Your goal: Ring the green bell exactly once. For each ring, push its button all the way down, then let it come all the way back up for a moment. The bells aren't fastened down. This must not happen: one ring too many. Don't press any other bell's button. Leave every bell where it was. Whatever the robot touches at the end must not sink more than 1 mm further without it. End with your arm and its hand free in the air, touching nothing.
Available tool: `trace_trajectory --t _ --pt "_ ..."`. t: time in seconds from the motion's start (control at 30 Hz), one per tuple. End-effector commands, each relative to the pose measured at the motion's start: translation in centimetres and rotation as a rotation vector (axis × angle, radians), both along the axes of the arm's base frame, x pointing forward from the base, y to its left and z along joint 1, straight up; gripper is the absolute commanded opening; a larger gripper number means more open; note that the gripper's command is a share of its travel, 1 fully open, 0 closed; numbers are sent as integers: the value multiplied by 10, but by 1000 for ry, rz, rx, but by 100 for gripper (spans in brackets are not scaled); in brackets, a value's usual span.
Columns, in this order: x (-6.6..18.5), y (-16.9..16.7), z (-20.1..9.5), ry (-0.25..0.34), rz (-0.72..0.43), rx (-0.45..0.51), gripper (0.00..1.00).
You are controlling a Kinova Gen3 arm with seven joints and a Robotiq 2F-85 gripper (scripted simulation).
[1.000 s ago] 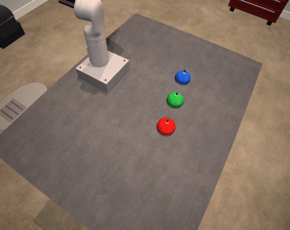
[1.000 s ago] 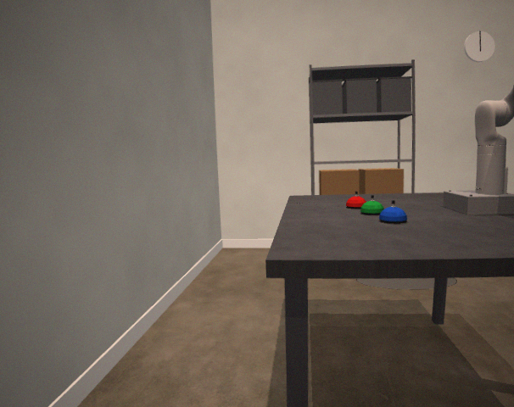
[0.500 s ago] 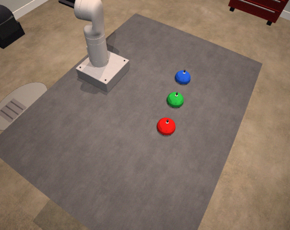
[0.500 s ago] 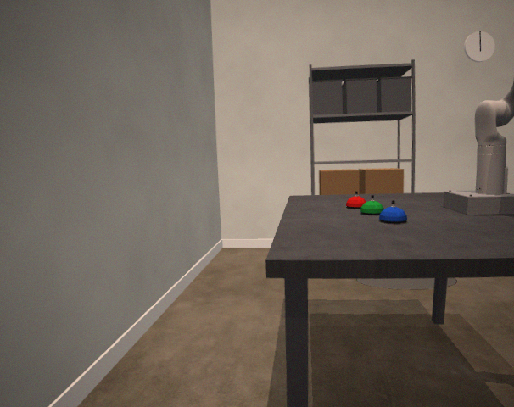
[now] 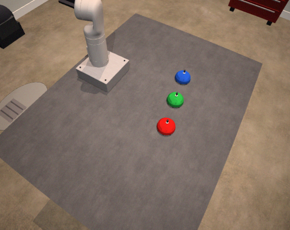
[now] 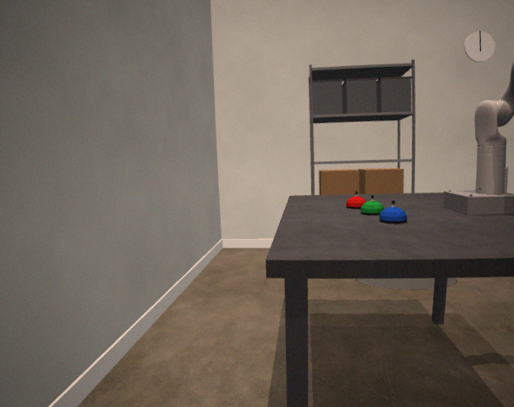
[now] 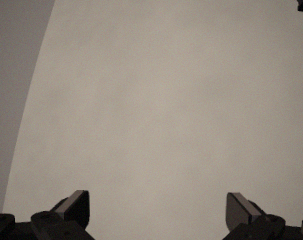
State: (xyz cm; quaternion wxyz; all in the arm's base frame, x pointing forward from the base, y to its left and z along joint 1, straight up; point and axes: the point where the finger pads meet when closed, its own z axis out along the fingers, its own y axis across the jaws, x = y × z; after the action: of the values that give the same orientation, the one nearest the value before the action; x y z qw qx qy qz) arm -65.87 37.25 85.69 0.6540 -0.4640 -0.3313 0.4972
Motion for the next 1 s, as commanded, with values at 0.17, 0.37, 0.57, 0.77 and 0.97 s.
trace_trajectory --t 0.17,0.37,0.57,0.77,0.97 --pt "2 -155 56 31 192 52 100" --pt "18 -268 85 43 316 74 100" --pt "45 -364 102 52 447 103 100" --pt "70 -435 113 55 515 120 100" --pt "125 -537 117 58 726 186 100"
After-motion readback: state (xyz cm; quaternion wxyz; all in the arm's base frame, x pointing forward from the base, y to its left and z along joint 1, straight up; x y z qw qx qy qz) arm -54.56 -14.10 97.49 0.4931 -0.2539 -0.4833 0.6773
